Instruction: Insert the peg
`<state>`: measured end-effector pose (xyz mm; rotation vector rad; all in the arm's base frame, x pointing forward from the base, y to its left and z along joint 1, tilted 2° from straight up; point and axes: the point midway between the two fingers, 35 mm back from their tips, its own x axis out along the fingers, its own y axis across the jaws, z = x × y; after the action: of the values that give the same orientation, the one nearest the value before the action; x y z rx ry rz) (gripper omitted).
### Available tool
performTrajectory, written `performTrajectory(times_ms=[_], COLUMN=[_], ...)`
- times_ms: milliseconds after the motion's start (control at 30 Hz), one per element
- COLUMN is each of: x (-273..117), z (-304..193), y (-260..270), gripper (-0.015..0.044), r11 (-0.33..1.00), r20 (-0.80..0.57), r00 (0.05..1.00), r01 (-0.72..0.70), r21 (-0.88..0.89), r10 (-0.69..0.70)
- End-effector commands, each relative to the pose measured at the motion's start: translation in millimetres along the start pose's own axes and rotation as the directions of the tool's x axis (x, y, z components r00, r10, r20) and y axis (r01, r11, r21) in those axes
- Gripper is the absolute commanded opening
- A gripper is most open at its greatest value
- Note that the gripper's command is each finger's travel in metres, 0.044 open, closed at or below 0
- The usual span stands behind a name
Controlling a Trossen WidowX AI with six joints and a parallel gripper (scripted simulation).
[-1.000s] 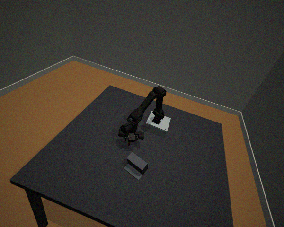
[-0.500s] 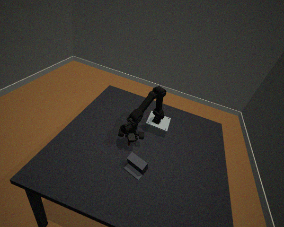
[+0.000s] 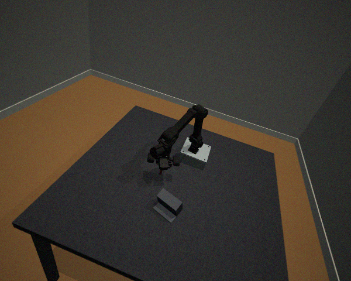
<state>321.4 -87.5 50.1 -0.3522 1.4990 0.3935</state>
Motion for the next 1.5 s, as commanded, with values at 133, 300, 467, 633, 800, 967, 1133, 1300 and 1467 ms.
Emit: performTrajectory(times_ms=[133, 300, 467, 633, 800, 967, 1133, 1300, 1467], x=[-23.8, -21.1, -17.1, -13.3, -9.6, -6.2, -3.0, 0.0, 2.9], z=[1.0, 4.0, 8.7, 13.3, 17.9, 22.4, 26.8, 31.2, 35.6], y=[0.2, 1.2, 2.9, 4.7, 6.8, 9.0, 11.3, 13.9, 16.6], gripper=[0.0, 0.0, 0.0, 0.0, 0.0, 0.0, 0.0, 0.0, 0.0], r11=[1.0, 1.0, 0.999, 0.997, 0.994, 0.99, 0.986, 0.981, 0.976], r20=[-0.003, 0.001, 0.008, 0.017, 0.026, 0.037, 0.049, 0.062, 0.076], r00=[1.0, 1.0, 0.999, 0.997, 0.994, 0.99, 0.985, 0.98, 0.974], r01=[0.005, 0.024, 0.053, 0.081, 0.108, 0.135, 0.162, 0.187, 0.211], r21=[-0.005, -0.001, 0.005, 0.012, 0.02, 0.028, 0.037, 0.047, 0.058], r10=[-0.005, -0.024, -0.053, -0.081, -0.109, -0.136, -0.163, -0.189, -0.215])
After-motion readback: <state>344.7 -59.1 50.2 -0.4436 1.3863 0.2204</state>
